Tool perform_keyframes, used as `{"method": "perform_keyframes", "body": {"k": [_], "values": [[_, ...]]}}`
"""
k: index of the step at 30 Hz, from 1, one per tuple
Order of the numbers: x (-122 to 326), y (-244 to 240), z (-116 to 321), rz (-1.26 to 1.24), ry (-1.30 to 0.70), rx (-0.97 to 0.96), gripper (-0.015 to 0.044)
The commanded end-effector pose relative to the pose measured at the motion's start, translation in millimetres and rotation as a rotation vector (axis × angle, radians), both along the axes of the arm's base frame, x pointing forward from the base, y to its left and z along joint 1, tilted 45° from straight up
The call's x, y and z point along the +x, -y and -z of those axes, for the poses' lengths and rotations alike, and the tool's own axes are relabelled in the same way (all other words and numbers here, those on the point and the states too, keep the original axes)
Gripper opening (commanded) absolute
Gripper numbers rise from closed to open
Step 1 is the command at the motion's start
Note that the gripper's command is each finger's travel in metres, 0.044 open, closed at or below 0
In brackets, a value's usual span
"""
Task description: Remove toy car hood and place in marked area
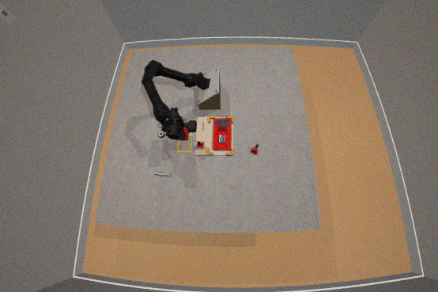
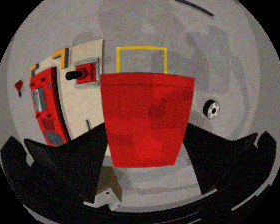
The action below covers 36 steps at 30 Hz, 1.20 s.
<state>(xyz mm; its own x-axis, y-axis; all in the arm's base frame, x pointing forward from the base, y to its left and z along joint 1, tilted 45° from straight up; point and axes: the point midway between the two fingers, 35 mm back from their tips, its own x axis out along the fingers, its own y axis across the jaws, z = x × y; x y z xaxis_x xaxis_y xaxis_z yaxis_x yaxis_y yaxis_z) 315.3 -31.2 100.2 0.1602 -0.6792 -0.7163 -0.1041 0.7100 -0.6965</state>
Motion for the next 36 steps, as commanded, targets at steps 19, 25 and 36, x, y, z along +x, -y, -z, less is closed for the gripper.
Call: {"method": "perform_keyframes", "body": {"k": [19, 25, 36], "values": [[4, 12, 13, -0.004, -0.001, -0.002, 0.0000], [5, 15, 16, -0.004, -0.001, -0.003, 0.0000], [6, 21, 22, -0.005, -0.001, -0.003, 0.0000]]}}
